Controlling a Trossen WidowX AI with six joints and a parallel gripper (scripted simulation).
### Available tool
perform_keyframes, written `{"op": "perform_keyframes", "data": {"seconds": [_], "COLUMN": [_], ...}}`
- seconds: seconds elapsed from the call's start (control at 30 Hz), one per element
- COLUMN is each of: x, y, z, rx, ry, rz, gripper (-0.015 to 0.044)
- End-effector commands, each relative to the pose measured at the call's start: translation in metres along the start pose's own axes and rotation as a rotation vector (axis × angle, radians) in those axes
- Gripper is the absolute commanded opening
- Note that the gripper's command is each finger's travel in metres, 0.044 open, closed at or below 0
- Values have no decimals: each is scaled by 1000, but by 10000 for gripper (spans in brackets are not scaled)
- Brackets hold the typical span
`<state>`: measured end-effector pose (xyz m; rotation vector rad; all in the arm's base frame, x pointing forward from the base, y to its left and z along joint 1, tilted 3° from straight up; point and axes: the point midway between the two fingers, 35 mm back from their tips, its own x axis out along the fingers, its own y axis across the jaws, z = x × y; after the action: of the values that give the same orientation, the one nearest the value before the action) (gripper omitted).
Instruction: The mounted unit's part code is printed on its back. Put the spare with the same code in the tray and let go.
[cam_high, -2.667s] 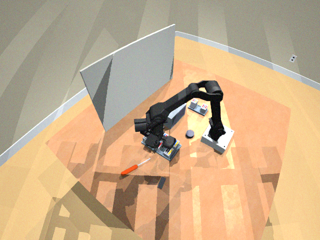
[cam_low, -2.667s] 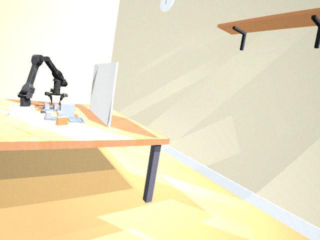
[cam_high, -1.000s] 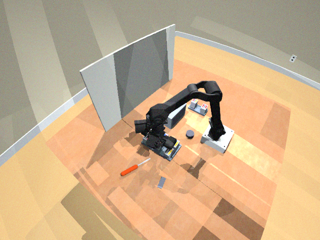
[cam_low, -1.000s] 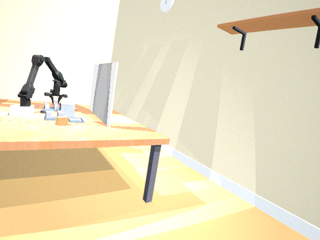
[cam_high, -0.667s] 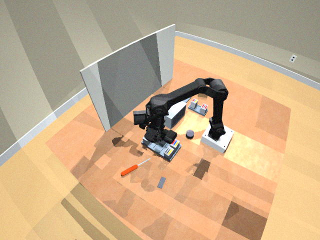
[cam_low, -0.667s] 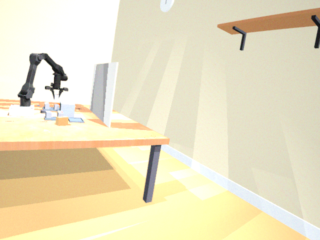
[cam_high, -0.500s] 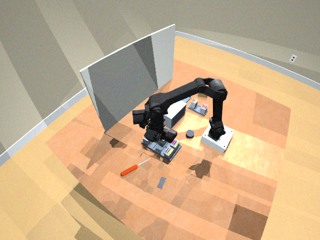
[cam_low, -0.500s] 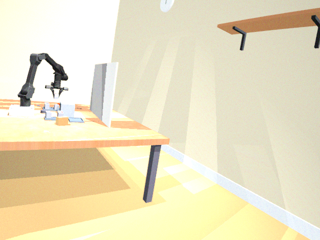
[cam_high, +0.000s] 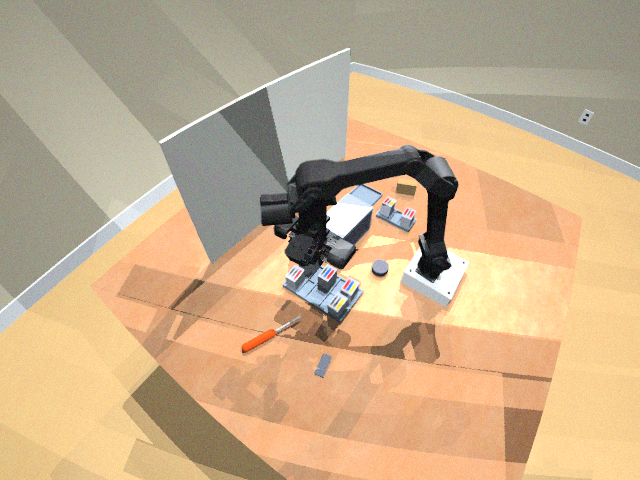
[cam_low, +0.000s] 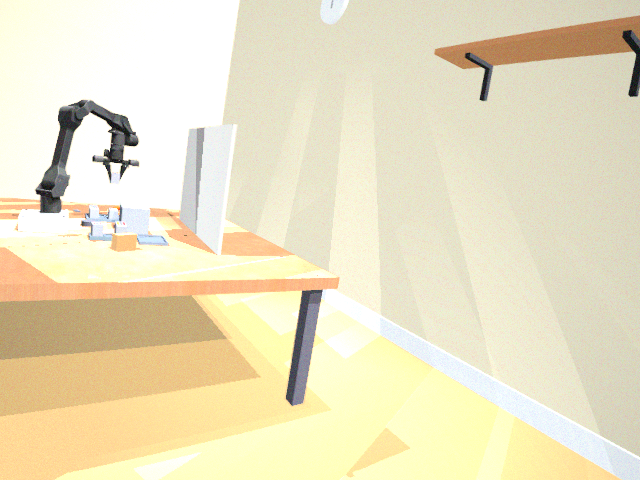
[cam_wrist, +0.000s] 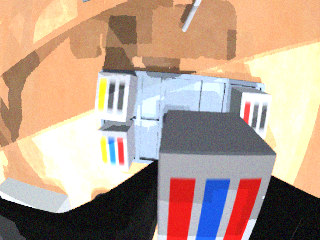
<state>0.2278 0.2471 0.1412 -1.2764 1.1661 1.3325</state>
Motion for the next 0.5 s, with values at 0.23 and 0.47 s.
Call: {"op": "perform_keyframes", "data": {"seconds": [0.23,0.47], "x": [-5,-6], "y": [-35,-57], "z": [-37,-74], "rx": [-1,79], "ry": [0,2], "rz": [-5,-9], "gripper": [0,0]}}
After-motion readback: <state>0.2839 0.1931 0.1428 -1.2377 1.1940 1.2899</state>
